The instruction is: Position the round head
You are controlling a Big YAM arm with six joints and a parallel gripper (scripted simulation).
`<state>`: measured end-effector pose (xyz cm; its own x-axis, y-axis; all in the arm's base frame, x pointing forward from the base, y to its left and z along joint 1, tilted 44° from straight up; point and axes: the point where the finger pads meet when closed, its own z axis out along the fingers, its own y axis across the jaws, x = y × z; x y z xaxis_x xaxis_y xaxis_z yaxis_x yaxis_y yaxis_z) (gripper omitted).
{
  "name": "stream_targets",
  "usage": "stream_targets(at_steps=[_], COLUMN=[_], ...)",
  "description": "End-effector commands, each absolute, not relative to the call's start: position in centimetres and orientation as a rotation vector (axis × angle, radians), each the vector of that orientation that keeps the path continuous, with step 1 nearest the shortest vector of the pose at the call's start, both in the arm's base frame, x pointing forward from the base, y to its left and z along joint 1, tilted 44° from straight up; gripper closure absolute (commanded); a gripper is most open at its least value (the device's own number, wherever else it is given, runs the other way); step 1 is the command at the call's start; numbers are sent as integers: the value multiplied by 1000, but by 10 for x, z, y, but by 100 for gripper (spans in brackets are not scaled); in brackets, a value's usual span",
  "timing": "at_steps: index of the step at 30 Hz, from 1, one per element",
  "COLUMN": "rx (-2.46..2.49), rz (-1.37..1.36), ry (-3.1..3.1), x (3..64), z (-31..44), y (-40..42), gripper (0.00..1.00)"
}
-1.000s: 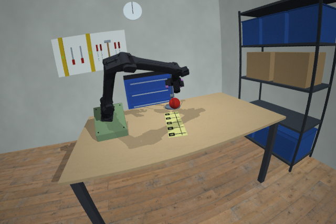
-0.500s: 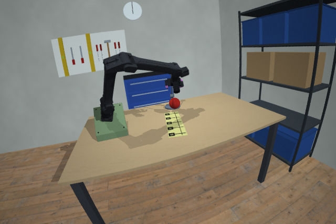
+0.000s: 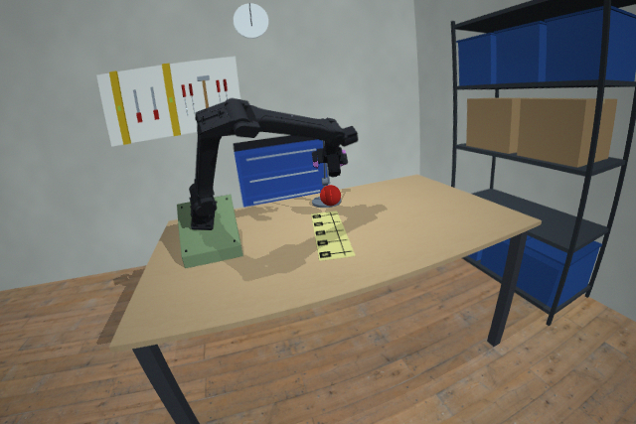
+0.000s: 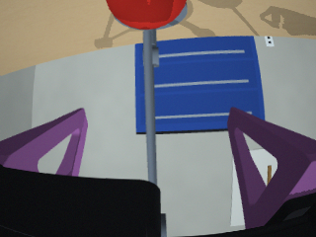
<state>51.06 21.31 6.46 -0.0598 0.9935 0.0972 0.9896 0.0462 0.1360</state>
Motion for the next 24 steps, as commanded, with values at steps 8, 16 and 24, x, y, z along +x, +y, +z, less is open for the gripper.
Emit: stream_targets(at_steps=[8,16,24], rx=[2105,2105,2121], rz=[287,287,261], ry=[2270,2270,2271], x=[514,512,512], z=[87,97,97], y=[233,232,232], gripper=[0,0,0])
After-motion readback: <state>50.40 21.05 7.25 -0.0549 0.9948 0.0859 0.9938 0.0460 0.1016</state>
